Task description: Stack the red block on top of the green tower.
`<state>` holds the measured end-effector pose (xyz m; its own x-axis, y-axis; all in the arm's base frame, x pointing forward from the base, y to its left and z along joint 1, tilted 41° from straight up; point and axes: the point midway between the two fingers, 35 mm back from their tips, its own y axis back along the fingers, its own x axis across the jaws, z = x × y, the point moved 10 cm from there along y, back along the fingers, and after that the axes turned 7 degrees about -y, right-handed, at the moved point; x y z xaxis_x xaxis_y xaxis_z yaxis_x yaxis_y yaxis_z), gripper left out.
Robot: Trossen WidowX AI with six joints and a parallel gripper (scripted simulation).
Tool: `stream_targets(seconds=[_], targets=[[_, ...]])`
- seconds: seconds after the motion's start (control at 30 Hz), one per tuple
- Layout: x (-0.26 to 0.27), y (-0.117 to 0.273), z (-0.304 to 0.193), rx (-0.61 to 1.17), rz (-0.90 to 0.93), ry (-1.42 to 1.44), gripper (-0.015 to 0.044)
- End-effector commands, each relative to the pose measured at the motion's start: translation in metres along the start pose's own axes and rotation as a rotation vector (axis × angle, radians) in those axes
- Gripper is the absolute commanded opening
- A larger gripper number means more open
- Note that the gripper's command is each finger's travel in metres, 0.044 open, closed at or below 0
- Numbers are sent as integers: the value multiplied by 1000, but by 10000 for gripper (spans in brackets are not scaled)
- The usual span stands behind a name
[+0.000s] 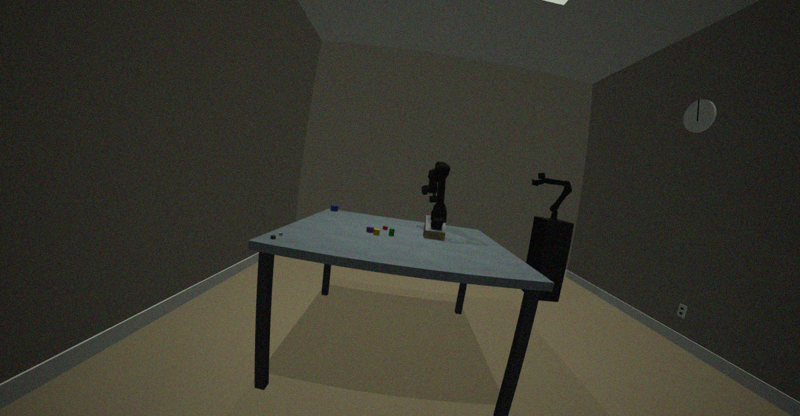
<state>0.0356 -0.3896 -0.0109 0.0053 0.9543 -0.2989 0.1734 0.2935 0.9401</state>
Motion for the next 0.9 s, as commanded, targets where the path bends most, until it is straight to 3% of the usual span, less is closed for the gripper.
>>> stream_targets(seconds=[0.0,0.43,0.87], targets=[[8,12,39,-100,61,73,440],[66,67,148,-349,316,314,440],[152,135,221,-470,640,521,440]])
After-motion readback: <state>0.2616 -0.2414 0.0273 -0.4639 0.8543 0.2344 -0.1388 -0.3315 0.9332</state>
